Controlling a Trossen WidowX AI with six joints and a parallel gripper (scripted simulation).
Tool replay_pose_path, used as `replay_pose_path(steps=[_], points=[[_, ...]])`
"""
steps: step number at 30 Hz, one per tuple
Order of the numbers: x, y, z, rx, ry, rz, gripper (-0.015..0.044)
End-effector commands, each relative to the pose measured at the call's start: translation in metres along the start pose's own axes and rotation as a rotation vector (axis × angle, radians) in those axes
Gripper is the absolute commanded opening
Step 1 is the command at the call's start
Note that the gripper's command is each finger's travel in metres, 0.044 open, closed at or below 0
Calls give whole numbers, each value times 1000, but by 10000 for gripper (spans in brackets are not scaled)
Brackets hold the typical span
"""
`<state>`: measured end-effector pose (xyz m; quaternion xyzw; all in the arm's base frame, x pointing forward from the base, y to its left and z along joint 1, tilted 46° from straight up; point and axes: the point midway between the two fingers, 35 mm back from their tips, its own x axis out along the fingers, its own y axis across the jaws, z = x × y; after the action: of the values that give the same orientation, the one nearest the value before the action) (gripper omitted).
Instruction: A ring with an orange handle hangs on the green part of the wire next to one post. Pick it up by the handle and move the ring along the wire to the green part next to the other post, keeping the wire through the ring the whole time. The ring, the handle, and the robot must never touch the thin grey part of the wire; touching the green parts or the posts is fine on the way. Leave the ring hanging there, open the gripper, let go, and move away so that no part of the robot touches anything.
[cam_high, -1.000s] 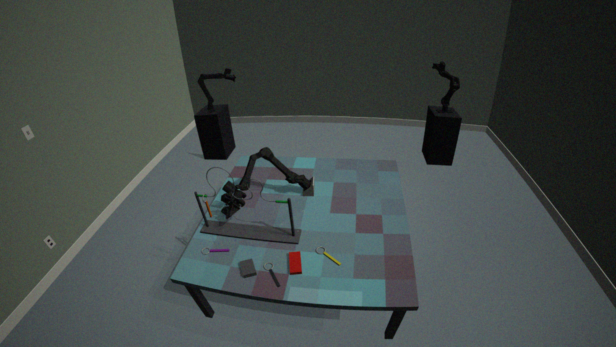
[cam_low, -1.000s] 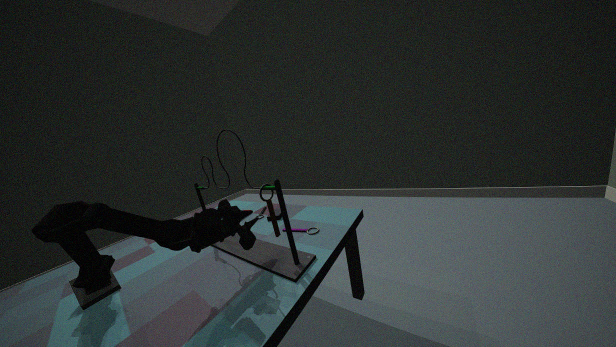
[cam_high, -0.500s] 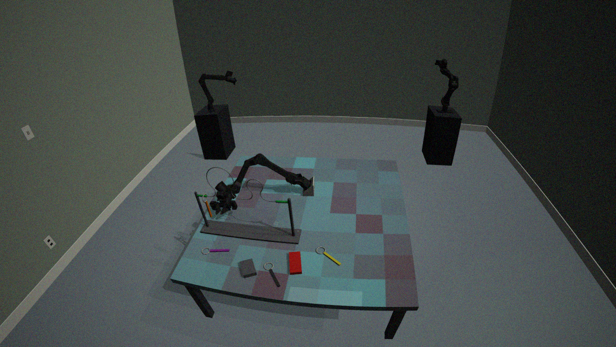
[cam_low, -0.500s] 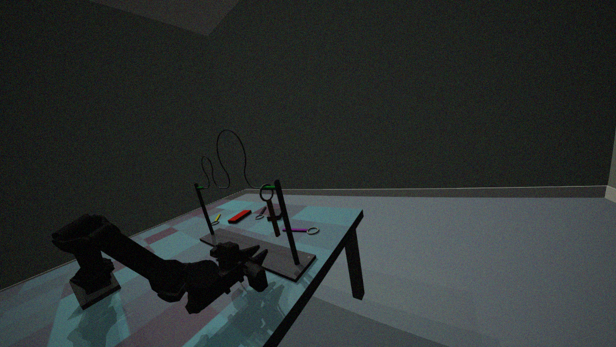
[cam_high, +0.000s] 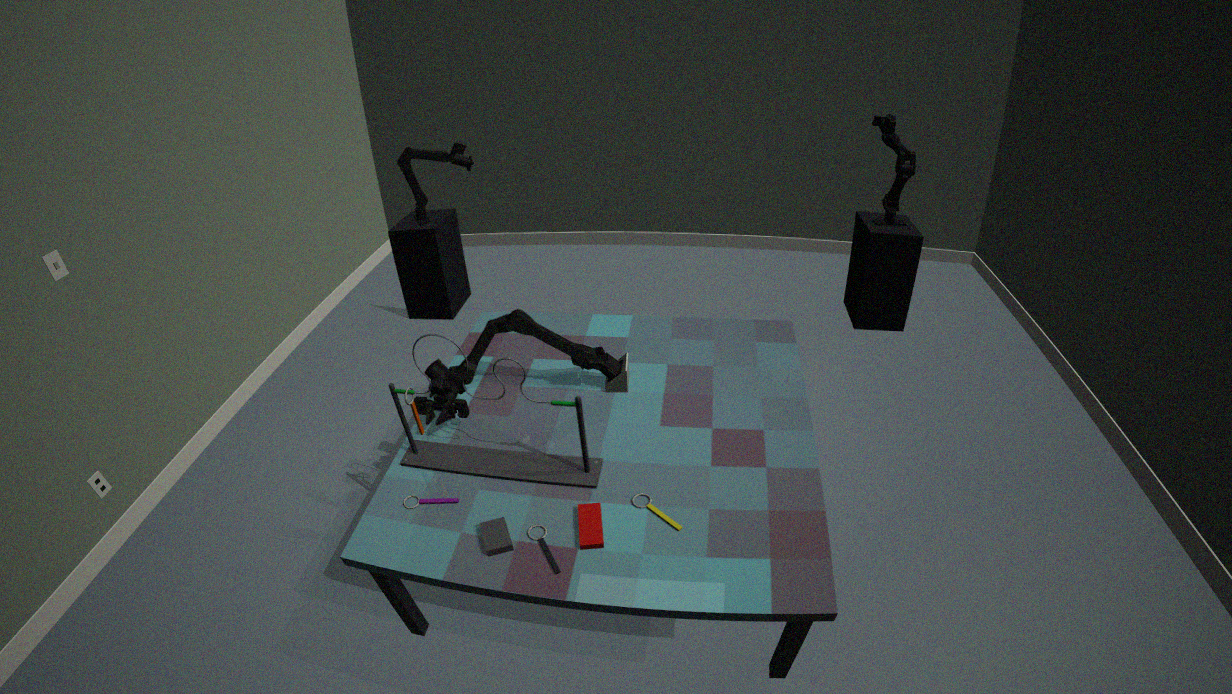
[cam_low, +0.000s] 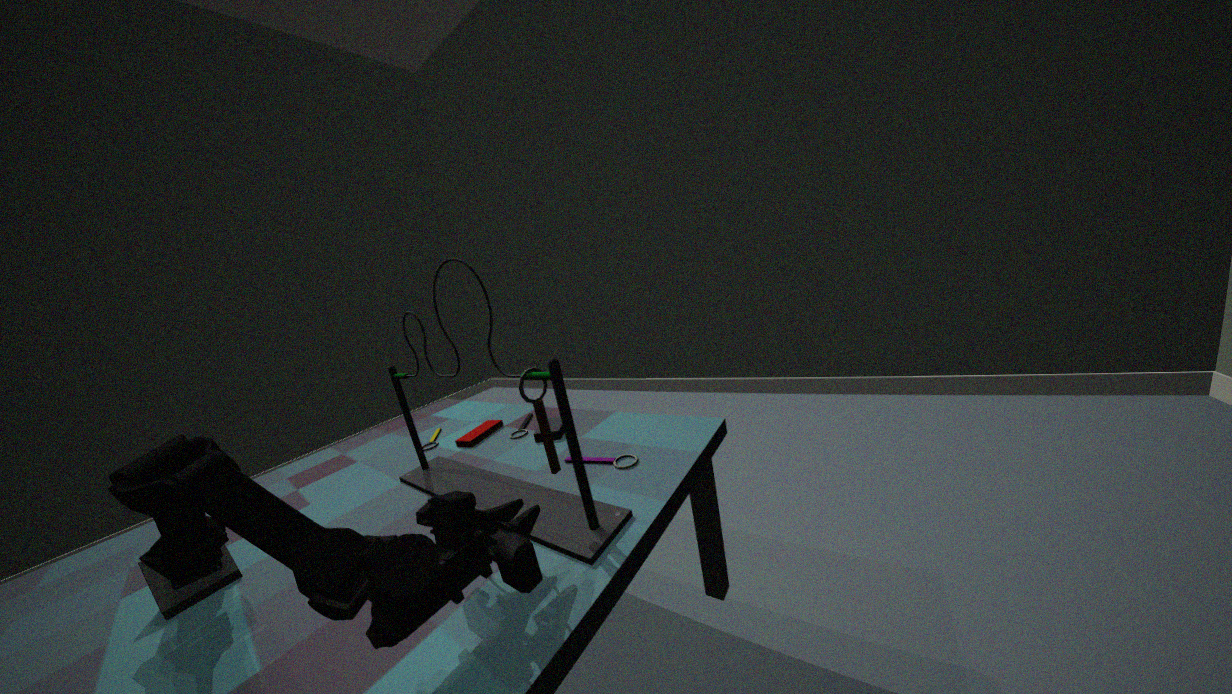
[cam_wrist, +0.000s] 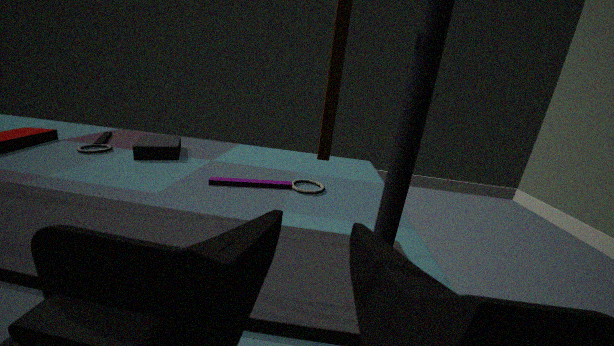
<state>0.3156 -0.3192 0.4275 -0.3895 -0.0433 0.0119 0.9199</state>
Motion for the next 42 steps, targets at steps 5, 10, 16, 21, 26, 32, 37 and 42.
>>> replay_pose_path(steps=[5, 10, 16, 21, 26, 32, 37, 42], points=[[26, 2, 33, -21, -11, 0, 160], [31, 1, 33, -20, -12, 0, 160], [40, 0, 33, -20, -13, -1, 160], [48, -1, 33, -20, -13, -2, 160], [56, -1, 33, -20, -14, -2, 160], [65, -1, 33, -19, -14, -3, 160], [73, -1, 33, -19, -14, -3, 160], [81, -1, 34, -19, -15, -4, 160]])
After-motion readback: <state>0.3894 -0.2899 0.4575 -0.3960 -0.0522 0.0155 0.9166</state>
